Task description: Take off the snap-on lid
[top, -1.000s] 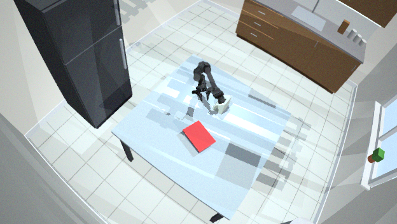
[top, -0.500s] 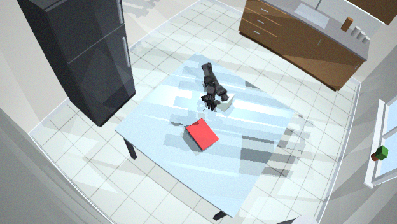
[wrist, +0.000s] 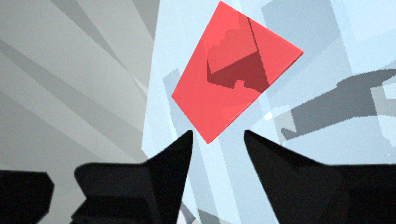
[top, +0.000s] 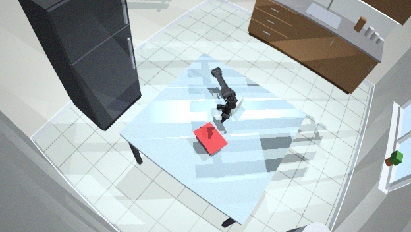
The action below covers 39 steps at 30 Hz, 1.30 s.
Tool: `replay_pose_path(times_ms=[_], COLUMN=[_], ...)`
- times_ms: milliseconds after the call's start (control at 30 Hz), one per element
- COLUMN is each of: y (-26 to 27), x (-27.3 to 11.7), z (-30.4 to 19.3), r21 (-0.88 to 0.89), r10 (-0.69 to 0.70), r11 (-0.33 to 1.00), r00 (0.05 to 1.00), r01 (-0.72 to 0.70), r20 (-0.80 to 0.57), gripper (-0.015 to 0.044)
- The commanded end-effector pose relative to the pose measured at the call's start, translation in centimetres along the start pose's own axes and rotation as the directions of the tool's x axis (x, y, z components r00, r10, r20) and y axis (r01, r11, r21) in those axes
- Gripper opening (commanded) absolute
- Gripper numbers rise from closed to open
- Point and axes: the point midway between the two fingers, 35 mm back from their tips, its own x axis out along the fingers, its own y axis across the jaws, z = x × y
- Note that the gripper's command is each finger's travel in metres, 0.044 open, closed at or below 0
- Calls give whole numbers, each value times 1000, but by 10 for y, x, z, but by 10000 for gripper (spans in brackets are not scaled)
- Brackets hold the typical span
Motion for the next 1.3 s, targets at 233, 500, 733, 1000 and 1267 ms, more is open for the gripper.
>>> replay_pose_path(times_ms=[233,500,733,1000,1267], y=[-35,-35,-34,-60,-68], x=[30,30,30,67,74], z=[-46,-46,-46,-54,-54], r21=[478,478,474,478,477], r10=[81,81,78,81,81], r11=[841,841,846,842,842], r00=[934,934,936,934,933], r01=[-252,-252,-244,-251,-253], r20=[348,348,342,348,350], gripper=[235,235,235,235,235])
